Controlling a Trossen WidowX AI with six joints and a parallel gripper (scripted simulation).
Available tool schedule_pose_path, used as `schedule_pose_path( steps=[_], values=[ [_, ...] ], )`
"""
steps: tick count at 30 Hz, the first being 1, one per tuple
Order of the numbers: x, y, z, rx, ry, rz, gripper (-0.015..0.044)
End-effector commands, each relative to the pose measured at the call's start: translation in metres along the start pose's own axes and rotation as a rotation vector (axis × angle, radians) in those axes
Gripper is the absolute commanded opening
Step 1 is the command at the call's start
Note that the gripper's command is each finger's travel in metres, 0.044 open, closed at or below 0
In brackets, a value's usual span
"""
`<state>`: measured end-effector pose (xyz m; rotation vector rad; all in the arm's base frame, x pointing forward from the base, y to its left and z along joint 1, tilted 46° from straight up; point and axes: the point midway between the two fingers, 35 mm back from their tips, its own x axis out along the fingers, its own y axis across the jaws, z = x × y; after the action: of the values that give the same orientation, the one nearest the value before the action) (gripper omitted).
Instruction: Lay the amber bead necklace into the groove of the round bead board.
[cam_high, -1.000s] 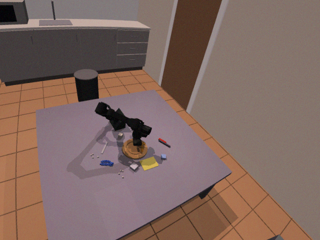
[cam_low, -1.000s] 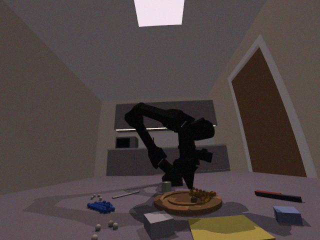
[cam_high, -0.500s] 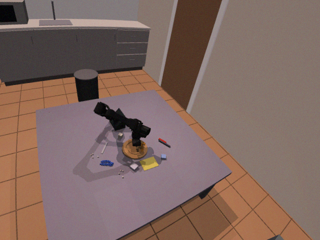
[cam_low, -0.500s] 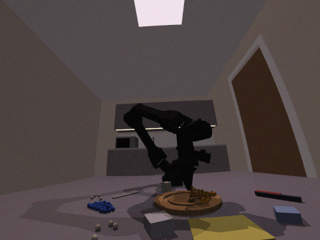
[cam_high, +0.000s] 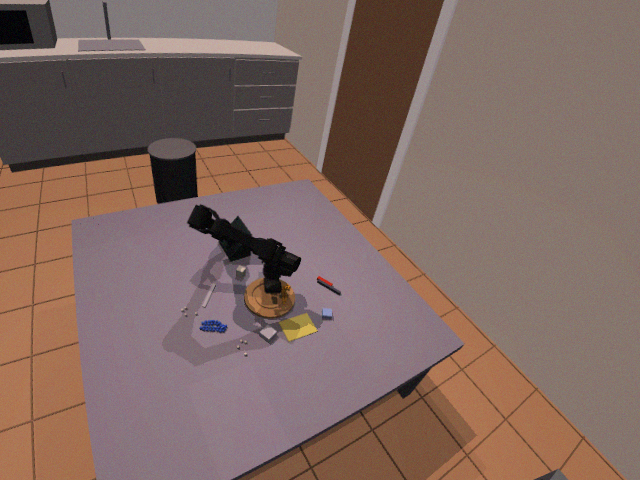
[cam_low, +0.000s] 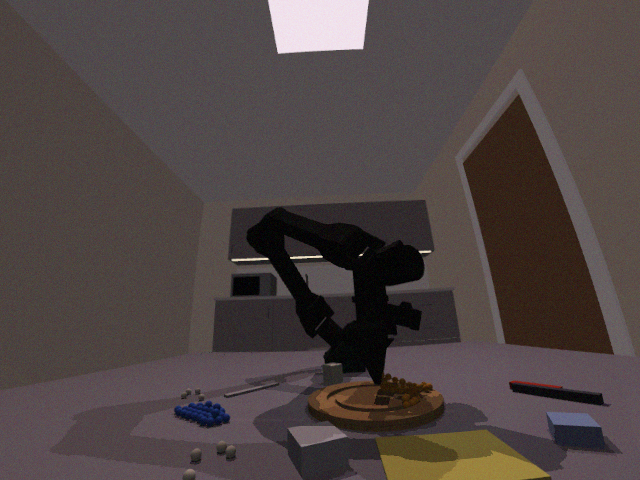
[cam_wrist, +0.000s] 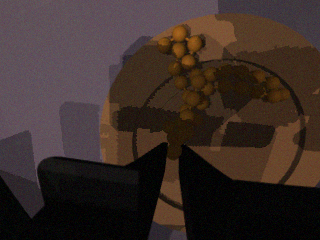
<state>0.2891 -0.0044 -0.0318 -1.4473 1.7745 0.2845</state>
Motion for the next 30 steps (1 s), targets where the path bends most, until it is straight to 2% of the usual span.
schedule_pose_path(
  steps=[1, 5, 22, 30],
  values=[
    [0.003, 0.002, -0.002, -0.010, 0.011, 0.006, 0.0000],
    [0.003, 0.002, -0.002, -0.010, 0.011, 0.006, 0.0000],
    [-0.001, 0.001, -0.001, -0.010, 0.007, 0.004, 0.0440],
    [-0.008, 0.001, -0.001, -0.010, 0.010, 0.006, 0.0440]
  ],
)
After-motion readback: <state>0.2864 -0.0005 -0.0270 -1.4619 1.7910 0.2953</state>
